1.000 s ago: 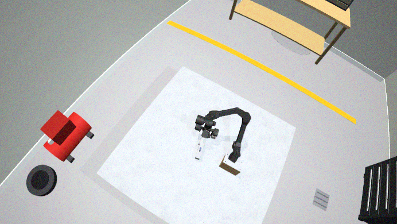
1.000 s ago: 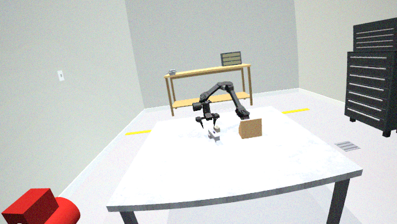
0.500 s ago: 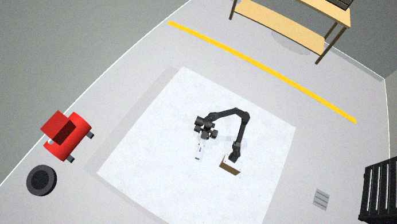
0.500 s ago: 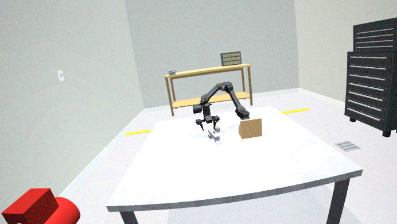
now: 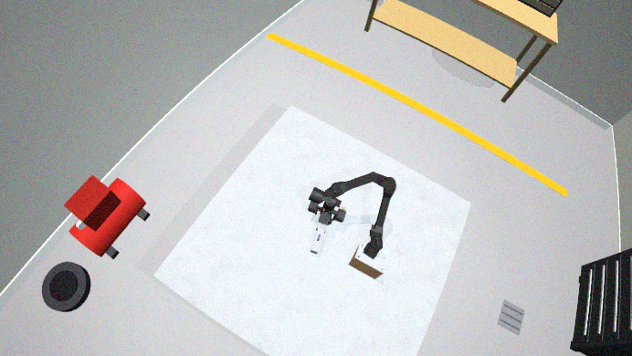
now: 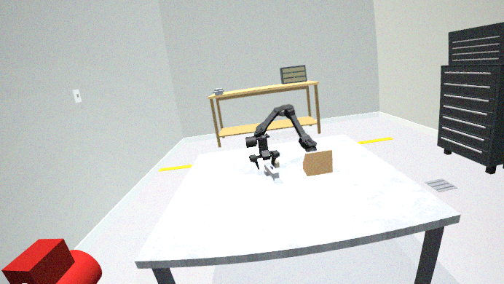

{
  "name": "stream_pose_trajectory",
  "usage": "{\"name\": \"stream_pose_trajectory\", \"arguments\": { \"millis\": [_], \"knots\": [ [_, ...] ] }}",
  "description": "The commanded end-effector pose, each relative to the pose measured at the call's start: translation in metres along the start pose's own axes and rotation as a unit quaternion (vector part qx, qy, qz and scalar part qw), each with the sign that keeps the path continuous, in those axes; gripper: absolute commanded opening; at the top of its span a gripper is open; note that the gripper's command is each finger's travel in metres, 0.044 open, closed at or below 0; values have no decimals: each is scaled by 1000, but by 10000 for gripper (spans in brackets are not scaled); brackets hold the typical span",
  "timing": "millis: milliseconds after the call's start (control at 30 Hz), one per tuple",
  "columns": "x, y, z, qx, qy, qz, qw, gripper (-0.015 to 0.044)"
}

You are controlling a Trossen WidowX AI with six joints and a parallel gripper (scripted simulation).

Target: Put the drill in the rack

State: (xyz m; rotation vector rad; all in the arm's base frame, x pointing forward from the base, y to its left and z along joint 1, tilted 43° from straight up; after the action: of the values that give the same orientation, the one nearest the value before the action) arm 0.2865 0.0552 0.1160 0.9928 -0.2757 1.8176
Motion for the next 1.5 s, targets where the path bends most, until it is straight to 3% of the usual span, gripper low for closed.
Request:
{"name": "stream_pose_trajectory", "arguments": {
  "millis": [0,67,600,1467],
  "knots": [
    [-7,1,-2,4,1,-4,1000,440],
    [-7,1,-3,4,1,-4,1000,440],
    [-4,0,-1,0,0,-1,1000,20],
    [-4,5,21,4,2,-4,1000,0]
  ]
}}
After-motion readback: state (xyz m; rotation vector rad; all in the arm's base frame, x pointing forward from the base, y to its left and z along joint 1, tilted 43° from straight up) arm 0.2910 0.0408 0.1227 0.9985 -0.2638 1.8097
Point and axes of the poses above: the point midway between the two fingers, 35 mm back from their tips, its own x axis back along the fingers, its own y axis across the jaws, z = x × y, the point moved 10 cm from there along x, back along the fingers, and after that the axes turned 11 degrees about x, right-handed, at the moved point
